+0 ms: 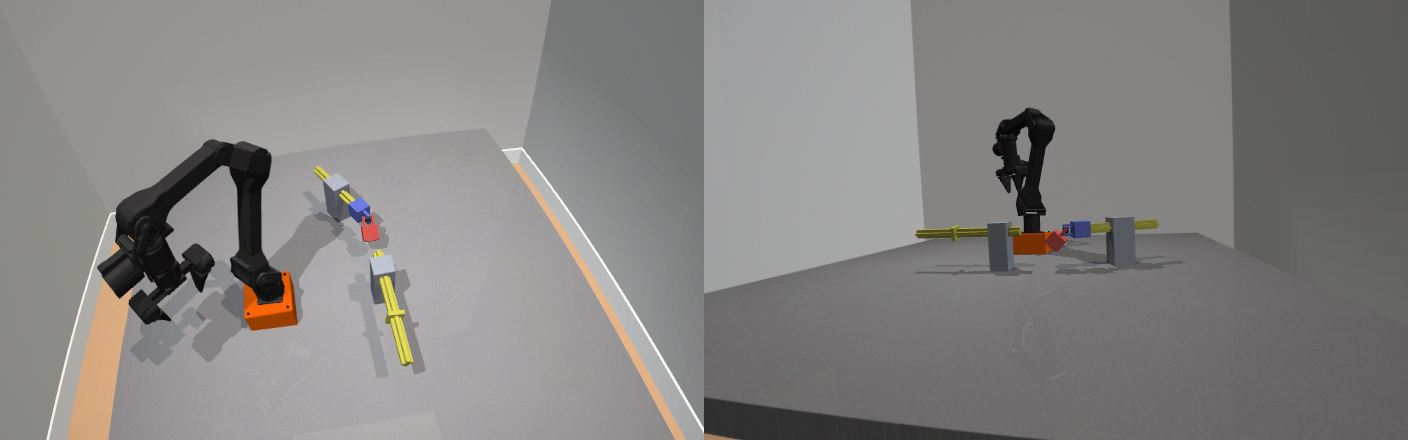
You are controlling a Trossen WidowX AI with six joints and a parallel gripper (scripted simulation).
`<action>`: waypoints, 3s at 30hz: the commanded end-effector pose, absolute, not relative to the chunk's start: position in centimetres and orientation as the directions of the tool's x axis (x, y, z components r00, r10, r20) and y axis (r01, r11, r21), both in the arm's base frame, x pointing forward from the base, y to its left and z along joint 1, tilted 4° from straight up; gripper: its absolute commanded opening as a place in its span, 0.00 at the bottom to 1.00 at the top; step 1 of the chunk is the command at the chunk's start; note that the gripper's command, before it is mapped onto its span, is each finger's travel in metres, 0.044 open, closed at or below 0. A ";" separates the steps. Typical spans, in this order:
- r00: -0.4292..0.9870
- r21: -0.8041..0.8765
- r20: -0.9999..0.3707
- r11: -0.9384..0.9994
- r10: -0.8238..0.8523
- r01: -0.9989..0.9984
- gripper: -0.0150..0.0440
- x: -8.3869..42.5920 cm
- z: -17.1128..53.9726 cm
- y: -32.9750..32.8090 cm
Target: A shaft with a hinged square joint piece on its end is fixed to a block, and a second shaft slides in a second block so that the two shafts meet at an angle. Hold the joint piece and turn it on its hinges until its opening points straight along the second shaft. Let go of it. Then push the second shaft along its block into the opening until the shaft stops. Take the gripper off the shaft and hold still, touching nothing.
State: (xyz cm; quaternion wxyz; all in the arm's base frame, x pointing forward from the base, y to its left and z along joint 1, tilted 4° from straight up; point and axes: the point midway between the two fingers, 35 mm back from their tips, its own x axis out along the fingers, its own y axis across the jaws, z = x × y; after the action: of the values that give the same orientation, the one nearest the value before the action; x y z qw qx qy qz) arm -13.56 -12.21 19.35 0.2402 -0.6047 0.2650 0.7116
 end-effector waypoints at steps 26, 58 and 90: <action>-0.076 0.076 -0.992 -0.969 -0.097 0.234 1.00 -2.4 18.1 -21.2; 0.019 0.040 -0.997 -0.280 -0.078 0.959 1.00 14.9 16.5 -19.4; 0.021 0.022 -1.000 0.715 0.010 0.699 1.00 26.7 13.8 -4.2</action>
State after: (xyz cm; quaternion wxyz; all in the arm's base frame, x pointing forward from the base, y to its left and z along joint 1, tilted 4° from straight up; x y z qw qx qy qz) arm 25.92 -5.89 13.99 -0.6465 -0.3035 -0.6343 0.2959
